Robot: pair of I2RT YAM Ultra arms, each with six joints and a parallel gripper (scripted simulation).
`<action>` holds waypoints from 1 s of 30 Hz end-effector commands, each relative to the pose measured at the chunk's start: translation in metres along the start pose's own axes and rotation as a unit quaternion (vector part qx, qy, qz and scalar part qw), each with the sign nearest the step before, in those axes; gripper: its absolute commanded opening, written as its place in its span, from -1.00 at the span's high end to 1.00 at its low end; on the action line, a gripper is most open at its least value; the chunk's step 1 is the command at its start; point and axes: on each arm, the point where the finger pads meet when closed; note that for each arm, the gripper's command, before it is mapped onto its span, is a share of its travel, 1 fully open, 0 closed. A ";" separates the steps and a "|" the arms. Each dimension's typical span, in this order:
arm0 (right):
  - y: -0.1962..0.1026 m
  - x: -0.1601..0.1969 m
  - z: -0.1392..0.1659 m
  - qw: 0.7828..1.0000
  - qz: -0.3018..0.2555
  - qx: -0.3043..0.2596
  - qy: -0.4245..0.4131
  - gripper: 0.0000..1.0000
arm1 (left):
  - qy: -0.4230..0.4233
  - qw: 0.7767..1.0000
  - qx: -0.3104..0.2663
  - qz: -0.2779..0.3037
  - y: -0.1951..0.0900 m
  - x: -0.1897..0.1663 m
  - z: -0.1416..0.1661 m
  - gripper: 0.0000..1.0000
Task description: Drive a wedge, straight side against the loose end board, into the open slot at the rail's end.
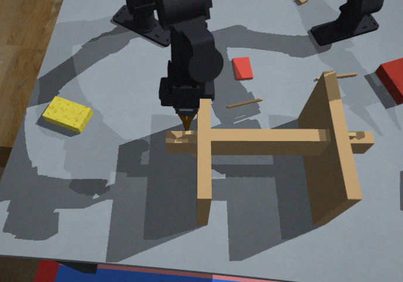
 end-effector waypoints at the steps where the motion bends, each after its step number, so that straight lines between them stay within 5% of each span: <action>1: -0.019 0.000 -0.018 0.999 -0.017 -0.043 0.015 1.00 | 0.002 1.000 -0.029 -0.005 -0.003 0.004 -0.024 0.19; 27: -0.018 -0.001 -0.019 0.998 -0.024 -0.053 0.019 1.00 | 0.002 1.000 -0.029 -0.005 -0.003 0.004 -0.024 0.19; 30: 0.002 -0.004 -0.005 0.999 -0.017 -0.025 0.014 1.00 | 0.002 1.000 -0.029 -0.005 -0.003 0.004 -0.024 0.19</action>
Point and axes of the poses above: on each arm, the point where the finger pads meet when closed, its own y axis out along the fingers, its own x axis across the jaws, z = x × y, and after that the axes turned 12 degrees about y, right-handed
